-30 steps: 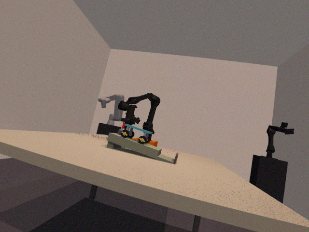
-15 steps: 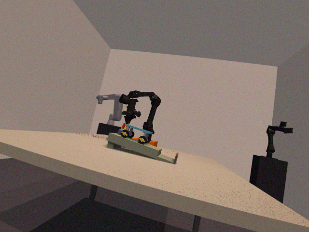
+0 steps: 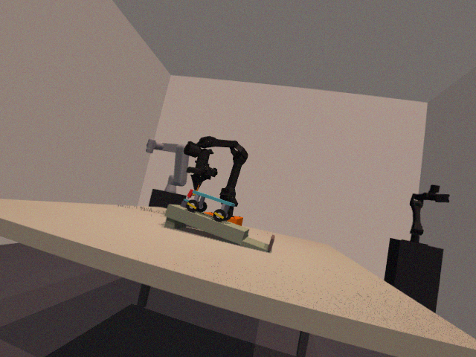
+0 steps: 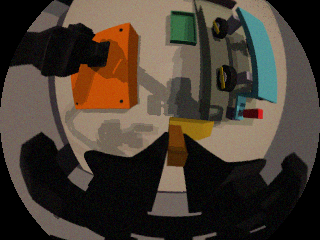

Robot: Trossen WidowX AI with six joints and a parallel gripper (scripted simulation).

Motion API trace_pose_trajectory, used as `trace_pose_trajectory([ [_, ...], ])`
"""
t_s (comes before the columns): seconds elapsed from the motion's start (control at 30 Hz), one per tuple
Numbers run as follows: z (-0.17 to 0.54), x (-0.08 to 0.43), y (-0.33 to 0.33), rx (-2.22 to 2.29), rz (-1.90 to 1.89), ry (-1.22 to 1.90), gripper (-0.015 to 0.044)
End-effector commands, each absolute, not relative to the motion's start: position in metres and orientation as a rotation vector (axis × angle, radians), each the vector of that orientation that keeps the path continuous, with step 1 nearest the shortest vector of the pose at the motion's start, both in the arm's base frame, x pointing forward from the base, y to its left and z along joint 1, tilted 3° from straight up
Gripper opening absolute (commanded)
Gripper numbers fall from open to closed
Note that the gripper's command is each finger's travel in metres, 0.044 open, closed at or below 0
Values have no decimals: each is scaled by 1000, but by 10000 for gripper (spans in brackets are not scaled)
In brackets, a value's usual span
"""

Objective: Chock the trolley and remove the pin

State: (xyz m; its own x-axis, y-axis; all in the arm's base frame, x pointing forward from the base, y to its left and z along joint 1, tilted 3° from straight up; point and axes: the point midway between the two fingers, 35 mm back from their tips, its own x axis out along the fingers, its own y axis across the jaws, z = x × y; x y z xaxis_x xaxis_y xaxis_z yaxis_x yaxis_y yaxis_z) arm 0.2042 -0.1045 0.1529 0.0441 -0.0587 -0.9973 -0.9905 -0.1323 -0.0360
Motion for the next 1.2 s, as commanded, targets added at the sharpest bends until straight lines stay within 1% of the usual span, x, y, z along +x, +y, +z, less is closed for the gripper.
trace_pose_trajectory([
  [0.0,153,204,-105,-1293,1168,1214,0],
  [0.6,153,204,-105,-825,704,1424,0],
  [1.17,154,204,-105,-364,254,1521,0],
])
